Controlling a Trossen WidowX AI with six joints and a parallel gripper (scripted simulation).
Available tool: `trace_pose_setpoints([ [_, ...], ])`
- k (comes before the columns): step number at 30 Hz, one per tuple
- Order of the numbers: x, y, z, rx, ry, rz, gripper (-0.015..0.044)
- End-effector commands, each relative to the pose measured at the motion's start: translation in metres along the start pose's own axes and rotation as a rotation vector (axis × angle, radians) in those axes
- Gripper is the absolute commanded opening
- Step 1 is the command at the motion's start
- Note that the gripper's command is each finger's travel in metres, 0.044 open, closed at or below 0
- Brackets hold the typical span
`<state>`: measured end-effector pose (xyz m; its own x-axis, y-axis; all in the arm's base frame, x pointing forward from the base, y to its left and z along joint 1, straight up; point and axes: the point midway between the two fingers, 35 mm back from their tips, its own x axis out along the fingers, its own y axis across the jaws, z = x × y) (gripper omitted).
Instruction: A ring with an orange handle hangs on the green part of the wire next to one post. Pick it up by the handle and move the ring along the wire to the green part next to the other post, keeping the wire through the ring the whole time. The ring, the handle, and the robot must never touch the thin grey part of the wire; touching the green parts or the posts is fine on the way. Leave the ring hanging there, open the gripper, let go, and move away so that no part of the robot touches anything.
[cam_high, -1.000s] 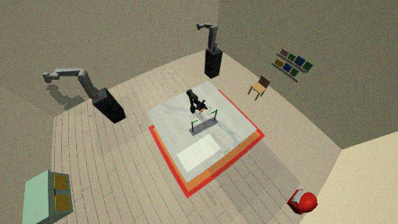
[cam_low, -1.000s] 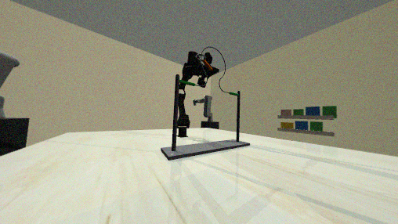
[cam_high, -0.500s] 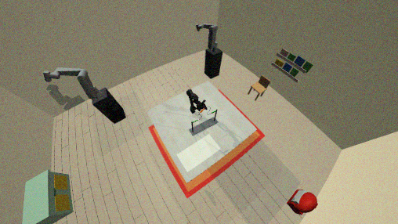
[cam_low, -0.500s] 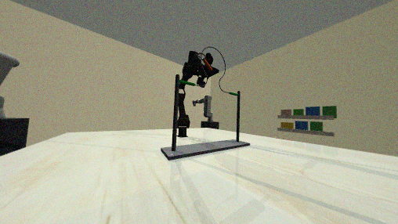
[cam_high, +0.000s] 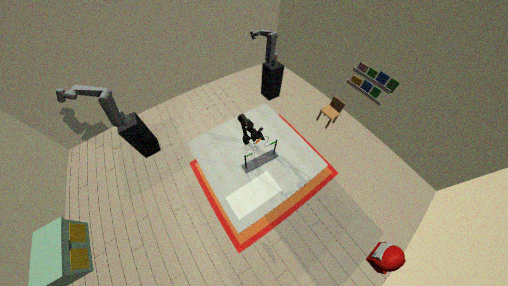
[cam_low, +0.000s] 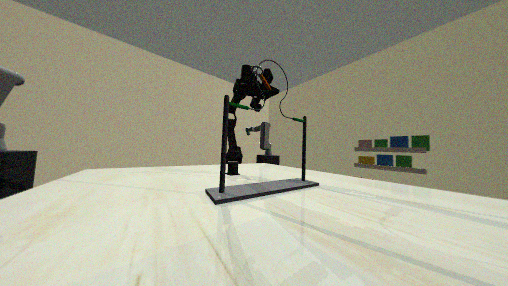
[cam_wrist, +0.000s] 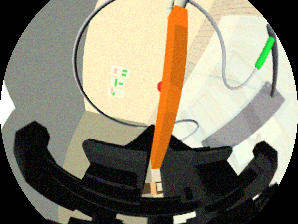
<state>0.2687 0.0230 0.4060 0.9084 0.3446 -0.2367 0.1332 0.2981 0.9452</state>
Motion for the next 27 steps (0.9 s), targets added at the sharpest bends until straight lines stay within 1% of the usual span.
trace_pose_setpoints([
  [1,-0.0011,0.0033,0.001,-0.033,-0.009,-0.004,-0.015],
  [27,-0.0007,-0.0018,0.0016,-0.163,-0.029,-0.075,-0.015],
])
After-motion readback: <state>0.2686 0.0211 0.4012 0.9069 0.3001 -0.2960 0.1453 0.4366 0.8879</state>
